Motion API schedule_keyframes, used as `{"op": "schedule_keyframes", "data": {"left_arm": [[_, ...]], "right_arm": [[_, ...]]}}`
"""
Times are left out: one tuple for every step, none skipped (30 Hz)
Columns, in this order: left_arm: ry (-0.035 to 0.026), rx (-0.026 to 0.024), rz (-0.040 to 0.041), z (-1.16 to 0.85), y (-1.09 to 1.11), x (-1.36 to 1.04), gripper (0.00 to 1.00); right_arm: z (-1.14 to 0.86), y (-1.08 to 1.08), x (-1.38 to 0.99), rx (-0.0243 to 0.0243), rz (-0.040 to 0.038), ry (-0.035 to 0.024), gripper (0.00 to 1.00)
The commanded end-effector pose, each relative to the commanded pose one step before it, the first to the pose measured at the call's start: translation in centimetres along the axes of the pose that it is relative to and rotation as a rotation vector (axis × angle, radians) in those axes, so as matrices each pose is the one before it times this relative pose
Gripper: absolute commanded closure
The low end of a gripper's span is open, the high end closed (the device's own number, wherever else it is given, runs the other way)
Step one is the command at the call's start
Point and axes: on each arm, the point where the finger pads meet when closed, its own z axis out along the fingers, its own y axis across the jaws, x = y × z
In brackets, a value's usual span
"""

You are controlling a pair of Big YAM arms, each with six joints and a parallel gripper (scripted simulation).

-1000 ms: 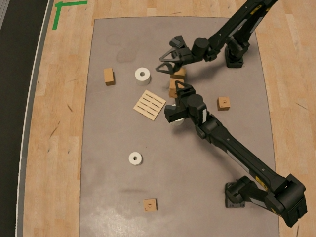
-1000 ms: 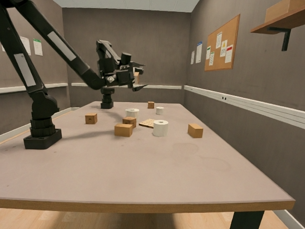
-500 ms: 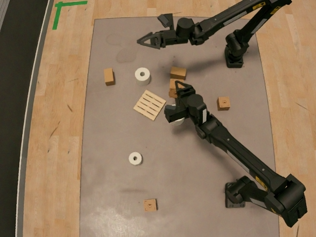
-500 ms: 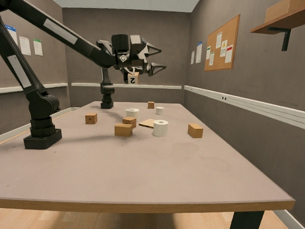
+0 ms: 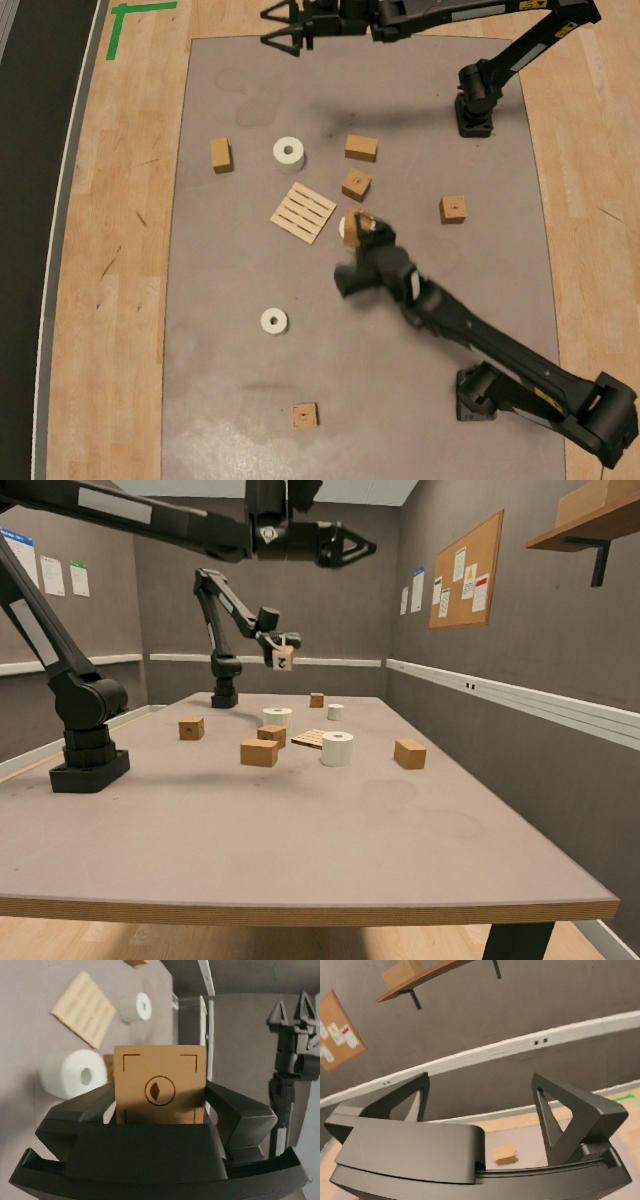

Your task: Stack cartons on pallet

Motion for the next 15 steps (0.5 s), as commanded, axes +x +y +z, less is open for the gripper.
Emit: {"op": "schedule_keyframes", "data": {"left_arm": [[-0.03024, 0.05803, 0.06337, -2.716, -0.102, -2.668, 0.50], [-0.00202, -0.00381, 0.00769, -1.388, 1.563, -0.680, 0.50], [0.00451, -0.01526, 0.00039, -1.346, 1.823, -0.472, 0.50], [0.00233, -0.01832, 0.00281, -1.113, 1.705, -0.233, 0.50], [0.00339, -0.00317, 0.00840, -0.779, 1.021, -0.202, 0.50], [-0.00161, -0.00573, 0.00719, -0.790, 1.072, -0.356, 0.50], [-0.00236, -0.00791, 0.00864, -0.786, 1.134, -0.379, 0.50], [-0.00146, -0.00944, 0.01004, -0.766, 1.168, -0.357, 0.50], [-0.00795, 0.00021, 0.01378, -0.434, 0.273, -1.383, 0.50], [0.00726, -0.01406, -0.00522, -0.588, 1.467, -0.289, 0.50], [0.00311, -0.00282, 0.00522, -0.766, 0.986, -0.339, 0.50], [0.00560, -0.00109, 0.00555, -0.735, 0.926, -0.253, 0.50], [-0.00467, 0.01320, 0.02716, -0.672, -0.153, -1.371, 0.50], [0.00679, -0.00117, 0.00617, -0.854, 1.063, -0.221, 0.50], [0.00800, 0.00250, 0.00529, -0.899, 1.069, 0.033, 0.50]], "right_arm": [[0.668, 0.378, -3.804, 0.00156, -0.16560, -0.01356, 0.00], [-0.279, -0.405, -1.057, 0.00732, -0.03267, -0.00375, 0.00], [-0.347, -0.396, -1.077, 0.00673, -0.02917, -0.00528, 0.00], [-0.086, -0.416, -0.587, 0.00678, -0.02553, 0.00271, 0.00], [-0.069, -0.301, -0.407, 0.00470, -0.01711, 0.00193, 0.00], [-0.069, -0.280, -0.368, 0.00423, -0.01487, 0.00176, 0.00], [-0.072, -0.273, -0.351, 0.00402, -0.01355, 0.00168, 0.00], [0.115, -0.264, -0.054, 0.00381, -0.01194, 0.00690, 0.00], [0.282, -0.202, 0.246, 0.00282, -0.00824, 0.01076, 0.00], [-0.053, -0.176, -0.216, 0.00240, -0.00629, 0.00092, 0.00], [-0.049, -0.155, -0.191, 0.00208, -0.00454, 0.00072, 0.00], [-0.042, -0.131, -0.164, 0.00171, -0.00262, 0.00050, 0.00], [-0.034, -0.102, -0.132, 0.00130, -0.00053, 0.00024, 0.00], [-0.032, -0.095, -0.126, 0.00119, 0.00058, 0.00012, 0.00], [-0.028, -0.080, -0.208, 0.00099, 0.01148, -0.00149, 0.00]]}}
